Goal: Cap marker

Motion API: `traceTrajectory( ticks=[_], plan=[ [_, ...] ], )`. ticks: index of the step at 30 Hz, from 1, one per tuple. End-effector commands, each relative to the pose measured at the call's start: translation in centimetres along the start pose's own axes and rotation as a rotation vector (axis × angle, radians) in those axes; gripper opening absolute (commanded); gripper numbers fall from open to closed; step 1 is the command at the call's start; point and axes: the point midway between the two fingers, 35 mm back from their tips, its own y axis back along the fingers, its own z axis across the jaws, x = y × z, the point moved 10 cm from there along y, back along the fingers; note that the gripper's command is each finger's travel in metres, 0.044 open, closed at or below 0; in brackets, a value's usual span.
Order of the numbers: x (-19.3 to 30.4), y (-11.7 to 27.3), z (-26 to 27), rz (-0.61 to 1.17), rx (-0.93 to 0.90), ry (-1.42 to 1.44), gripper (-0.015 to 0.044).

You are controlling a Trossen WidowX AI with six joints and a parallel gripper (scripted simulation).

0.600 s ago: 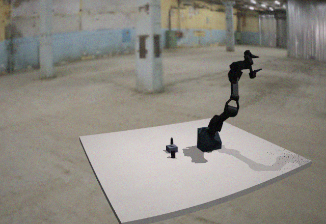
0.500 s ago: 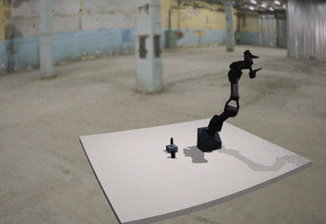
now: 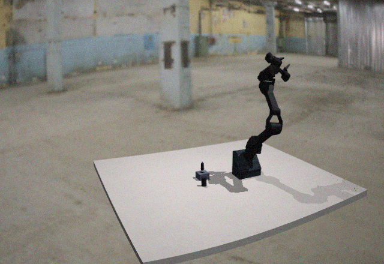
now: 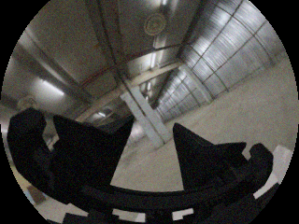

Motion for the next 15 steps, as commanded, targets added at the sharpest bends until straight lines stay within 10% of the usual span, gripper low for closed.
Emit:
traceTrajectory(
  ticks=[1,15],
  plan=[
    [1.0,1.4,2.3,0.031,-0.135,0.095,0.0245],
    [5.3,11.6,9.7,0.079,-0.821,0.525,0.0245]
  ],
)
